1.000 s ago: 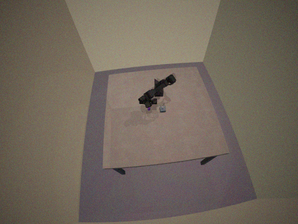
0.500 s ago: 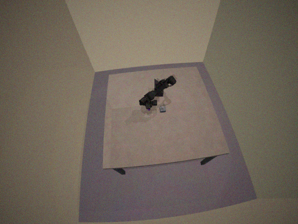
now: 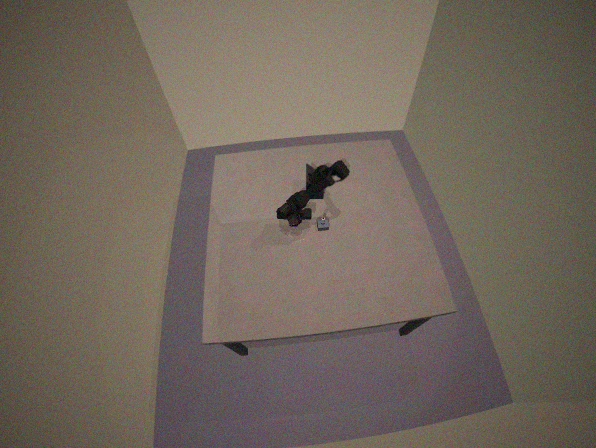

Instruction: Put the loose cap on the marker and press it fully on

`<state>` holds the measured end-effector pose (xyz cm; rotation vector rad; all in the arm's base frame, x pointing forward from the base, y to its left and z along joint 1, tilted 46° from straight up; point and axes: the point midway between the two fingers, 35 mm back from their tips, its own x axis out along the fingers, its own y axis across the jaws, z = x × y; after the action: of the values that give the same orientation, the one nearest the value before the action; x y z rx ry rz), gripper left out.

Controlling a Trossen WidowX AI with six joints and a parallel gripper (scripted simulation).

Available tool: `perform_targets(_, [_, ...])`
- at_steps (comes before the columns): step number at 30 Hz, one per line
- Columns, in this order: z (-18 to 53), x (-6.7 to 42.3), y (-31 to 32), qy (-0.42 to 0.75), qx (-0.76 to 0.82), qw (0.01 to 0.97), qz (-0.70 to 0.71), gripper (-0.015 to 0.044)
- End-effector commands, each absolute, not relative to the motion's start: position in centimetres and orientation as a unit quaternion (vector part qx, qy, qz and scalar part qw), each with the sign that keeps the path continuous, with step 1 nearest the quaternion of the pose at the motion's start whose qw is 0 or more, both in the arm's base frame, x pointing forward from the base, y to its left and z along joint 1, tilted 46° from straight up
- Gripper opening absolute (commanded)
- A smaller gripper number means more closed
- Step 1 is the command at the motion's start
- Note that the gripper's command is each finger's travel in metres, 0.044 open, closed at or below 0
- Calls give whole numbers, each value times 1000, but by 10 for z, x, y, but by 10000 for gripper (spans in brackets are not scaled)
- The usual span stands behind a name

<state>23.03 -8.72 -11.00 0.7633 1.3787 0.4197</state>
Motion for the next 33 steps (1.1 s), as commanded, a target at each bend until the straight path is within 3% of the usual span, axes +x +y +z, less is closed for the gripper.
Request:
perform_targets(1, [-117, 230, -79, 616, 347, 681, 188, 250])
perform_targets(14, [-127, 231, -68, 616, 347, 682, 189, 250])
perform_targets(18, [-126, 231, -68, 616, 347, 682, 189, 145])
perform_targets(27, [-127, 231, -68, 616, 347, 682, 189, 85])
perform_targets(30, [-125, 232, -71, 613, 352, 684, 181, 7])
perform_targets(33, [-121, 232, -76, 612, 354, 685, 176, 0])
